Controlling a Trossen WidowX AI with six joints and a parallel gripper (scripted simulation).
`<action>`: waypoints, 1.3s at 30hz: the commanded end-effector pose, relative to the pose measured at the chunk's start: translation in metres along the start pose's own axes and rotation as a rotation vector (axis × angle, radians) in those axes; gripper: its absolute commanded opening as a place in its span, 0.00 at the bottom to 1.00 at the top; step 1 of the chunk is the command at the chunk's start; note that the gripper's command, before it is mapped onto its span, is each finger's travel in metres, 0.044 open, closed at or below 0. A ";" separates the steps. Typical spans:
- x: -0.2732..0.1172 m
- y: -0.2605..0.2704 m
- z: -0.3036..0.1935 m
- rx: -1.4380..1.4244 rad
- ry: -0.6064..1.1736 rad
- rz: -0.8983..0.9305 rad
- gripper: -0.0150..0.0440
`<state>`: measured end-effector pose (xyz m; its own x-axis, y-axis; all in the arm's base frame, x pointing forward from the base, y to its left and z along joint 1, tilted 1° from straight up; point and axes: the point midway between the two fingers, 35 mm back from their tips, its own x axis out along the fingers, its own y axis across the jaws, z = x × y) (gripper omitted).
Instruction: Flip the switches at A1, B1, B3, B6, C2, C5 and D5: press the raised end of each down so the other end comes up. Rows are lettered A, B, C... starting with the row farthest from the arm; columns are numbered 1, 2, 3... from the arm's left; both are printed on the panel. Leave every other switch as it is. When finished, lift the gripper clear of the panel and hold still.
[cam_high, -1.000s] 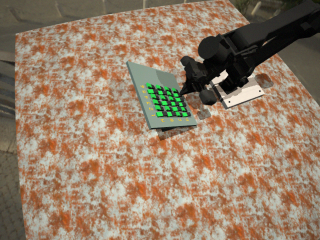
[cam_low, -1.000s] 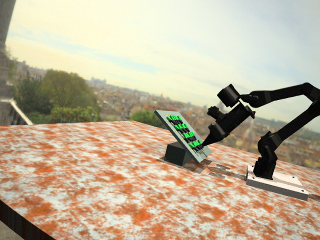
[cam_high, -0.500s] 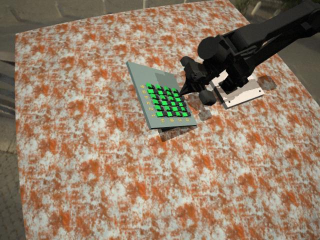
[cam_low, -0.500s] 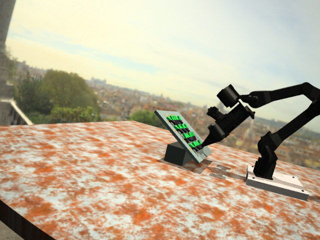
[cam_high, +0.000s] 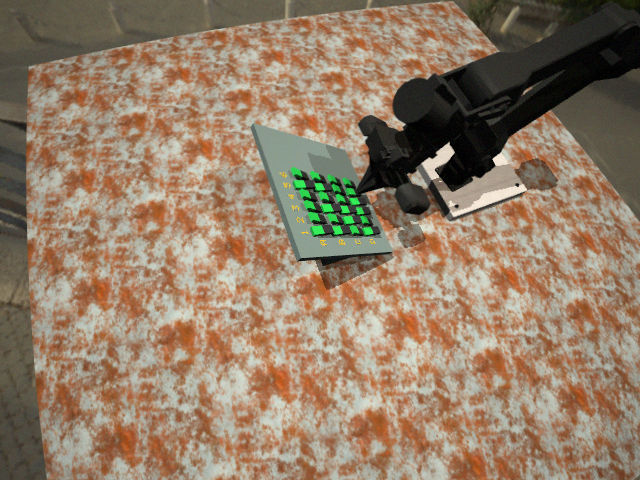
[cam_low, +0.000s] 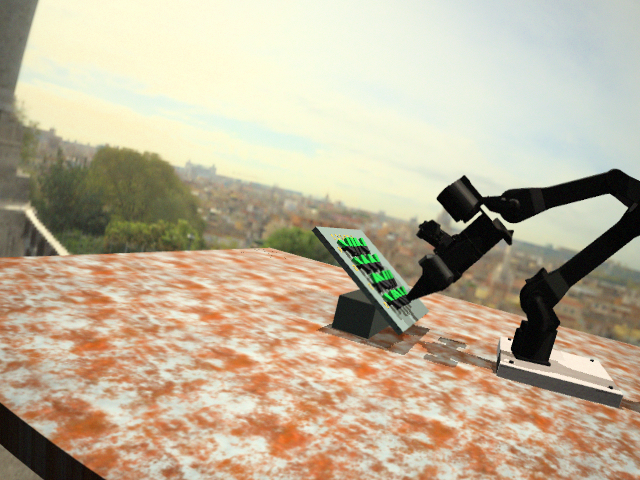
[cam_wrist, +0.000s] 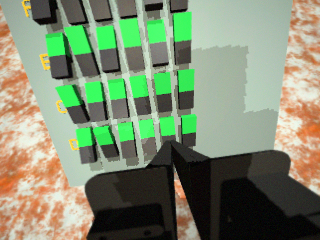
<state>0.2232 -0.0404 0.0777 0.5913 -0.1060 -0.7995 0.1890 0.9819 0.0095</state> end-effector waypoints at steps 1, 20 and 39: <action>0.001 0.000 0.000 -0.001 -0.002 0.001 0.25; -0.063 0.000 0.003 -0.001 0.027 0.001 0.25; -0.068 0.031 0.072 0.000 0.022 0.004 0.25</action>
<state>0.2448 -0.0139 0.1756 0.5755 -0.0949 -0.8122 0.1807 0.9834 0.0131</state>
